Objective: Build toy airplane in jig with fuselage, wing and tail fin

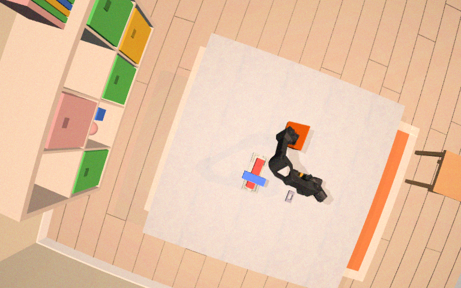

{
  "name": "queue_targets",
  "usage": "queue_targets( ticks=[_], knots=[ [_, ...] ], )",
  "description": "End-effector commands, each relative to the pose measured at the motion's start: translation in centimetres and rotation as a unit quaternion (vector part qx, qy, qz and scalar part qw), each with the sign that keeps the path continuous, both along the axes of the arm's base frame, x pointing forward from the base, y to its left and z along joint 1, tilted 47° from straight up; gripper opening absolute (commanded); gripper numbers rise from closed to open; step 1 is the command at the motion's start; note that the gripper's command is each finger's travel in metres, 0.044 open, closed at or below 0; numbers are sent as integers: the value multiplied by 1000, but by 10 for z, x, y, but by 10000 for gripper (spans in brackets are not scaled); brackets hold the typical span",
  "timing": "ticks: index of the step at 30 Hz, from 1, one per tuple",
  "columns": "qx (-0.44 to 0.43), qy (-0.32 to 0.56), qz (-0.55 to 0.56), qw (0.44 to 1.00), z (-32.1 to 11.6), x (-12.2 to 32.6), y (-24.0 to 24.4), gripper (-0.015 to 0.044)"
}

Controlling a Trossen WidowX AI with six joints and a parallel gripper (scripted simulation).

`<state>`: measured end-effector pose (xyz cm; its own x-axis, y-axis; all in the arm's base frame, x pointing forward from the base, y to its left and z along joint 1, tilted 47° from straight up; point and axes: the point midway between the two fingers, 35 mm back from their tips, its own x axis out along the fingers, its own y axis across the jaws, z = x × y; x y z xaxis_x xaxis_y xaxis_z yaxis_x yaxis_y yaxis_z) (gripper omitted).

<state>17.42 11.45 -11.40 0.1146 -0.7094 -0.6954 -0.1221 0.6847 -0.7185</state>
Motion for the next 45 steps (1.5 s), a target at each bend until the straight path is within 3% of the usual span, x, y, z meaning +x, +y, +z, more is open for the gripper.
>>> queue_targets(
  ticks=[1, 10, 25, 32, 45],
  knots=[
    [-3, 1, 2, 1000, -5, 0, -7, 440],
    [-3, 0, 2, 1000, -13, 1, -17, 440],
    [-3, 0, 2, 1000, -13, 1, -17, 46],
    [-3, 0, 2, 1000, -13, 1, -17, 0],
    [26, -21, 2, 999, -1, 6, 10, 0]
  ],
)
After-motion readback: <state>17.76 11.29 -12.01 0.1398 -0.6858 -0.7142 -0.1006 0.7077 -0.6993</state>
